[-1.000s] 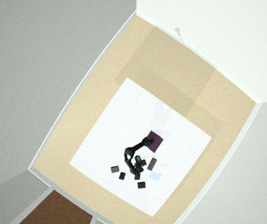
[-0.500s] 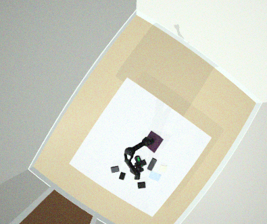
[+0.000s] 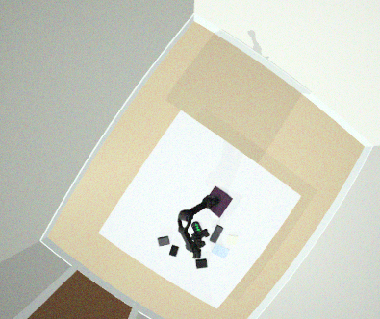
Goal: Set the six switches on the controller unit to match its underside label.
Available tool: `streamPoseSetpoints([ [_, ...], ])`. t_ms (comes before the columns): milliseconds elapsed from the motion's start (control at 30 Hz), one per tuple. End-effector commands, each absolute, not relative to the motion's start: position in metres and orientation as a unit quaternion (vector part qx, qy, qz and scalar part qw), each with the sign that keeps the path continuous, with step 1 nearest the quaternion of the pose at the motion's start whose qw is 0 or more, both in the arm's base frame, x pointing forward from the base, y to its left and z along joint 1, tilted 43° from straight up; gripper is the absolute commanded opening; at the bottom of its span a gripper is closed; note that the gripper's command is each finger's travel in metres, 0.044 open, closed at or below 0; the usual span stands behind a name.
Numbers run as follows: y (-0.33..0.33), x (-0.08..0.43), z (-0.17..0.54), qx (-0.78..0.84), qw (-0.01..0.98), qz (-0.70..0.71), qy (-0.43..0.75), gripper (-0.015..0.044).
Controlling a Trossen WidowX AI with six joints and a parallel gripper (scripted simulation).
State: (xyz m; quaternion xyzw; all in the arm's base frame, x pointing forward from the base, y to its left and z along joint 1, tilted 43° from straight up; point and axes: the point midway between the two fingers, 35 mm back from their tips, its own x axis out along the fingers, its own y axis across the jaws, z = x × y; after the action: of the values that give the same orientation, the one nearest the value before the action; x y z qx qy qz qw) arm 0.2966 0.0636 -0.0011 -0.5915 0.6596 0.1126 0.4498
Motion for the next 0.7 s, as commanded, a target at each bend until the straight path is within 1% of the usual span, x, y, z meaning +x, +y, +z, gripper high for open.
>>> streamPoseSetpoints([
  [0, 0.071, 0.295, 0.009, -0.588, 0.455, 0.112, 0.659, 0.0000],
  [133, 0.075, 0.297, 0.006, -0.588, 0.455, 0.112, 0.659, 0.0000],
  [400, 0.117, 0.305, -0.031, -0.587, 0.457, 0.112, 0.659, 0.0000],
  [667, 0.116, 0.306, -0.035, -0.587, 0.457, 0.112, 0.659, 0.0000],
])
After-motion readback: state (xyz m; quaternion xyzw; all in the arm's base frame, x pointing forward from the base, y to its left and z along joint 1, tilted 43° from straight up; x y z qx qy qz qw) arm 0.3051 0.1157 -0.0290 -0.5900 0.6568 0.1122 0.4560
